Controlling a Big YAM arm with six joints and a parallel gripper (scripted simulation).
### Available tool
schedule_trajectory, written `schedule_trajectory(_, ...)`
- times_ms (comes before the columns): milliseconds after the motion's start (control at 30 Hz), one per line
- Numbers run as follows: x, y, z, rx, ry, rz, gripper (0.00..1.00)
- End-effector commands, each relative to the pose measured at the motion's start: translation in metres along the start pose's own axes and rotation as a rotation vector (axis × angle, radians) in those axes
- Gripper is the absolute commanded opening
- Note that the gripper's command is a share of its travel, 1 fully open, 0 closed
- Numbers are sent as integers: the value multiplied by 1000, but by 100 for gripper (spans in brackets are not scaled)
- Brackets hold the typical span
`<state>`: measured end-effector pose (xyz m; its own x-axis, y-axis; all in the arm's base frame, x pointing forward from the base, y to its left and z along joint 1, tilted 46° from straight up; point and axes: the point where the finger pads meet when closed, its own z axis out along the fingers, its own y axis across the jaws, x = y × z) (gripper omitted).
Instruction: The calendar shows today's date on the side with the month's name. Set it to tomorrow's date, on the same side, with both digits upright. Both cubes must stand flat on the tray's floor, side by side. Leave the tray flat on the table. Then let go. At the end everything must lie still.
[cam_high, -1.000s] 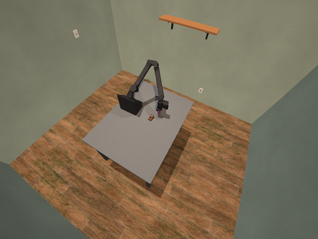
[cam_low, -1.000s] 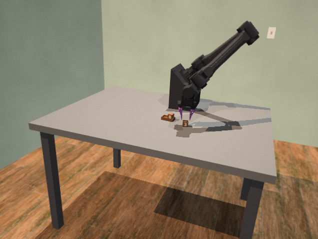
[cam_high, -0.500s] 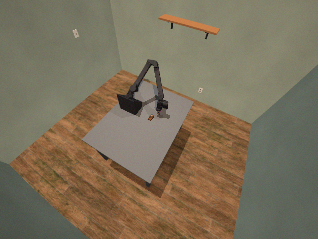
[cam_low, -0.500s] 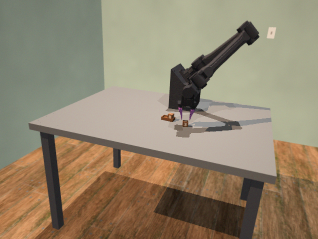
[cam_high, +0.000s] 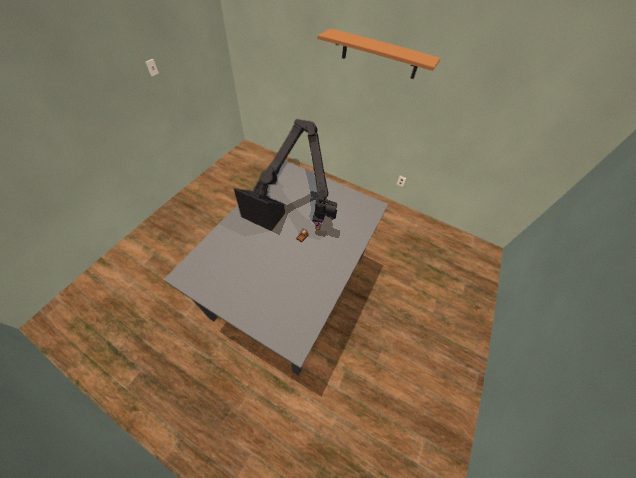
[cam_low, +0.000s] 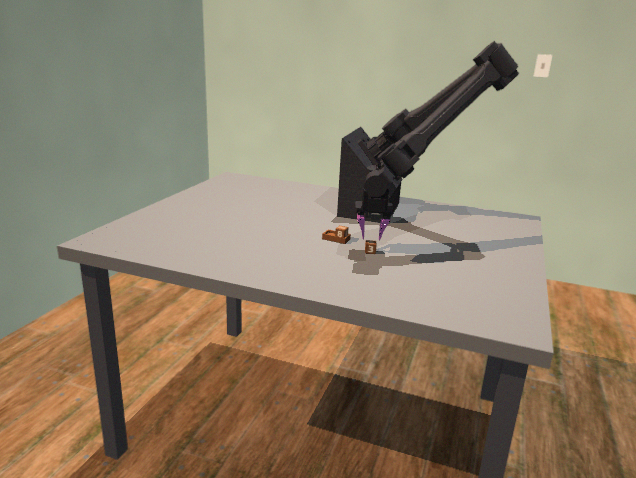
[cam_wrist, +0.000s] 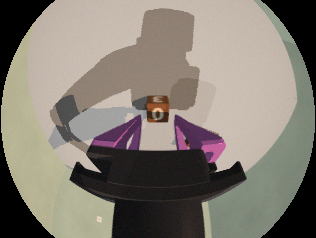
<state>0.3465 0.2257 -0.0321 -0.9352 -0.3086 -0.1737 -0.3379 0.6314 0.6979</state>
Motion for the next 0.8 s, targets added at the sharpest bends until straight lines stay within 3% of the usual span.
schedule_trajectory(0, -3, 4, -1, 2, -5, -8, 45)
schedule_trajectory(767, -10, 6, -1, 2, -6, -12, 45)
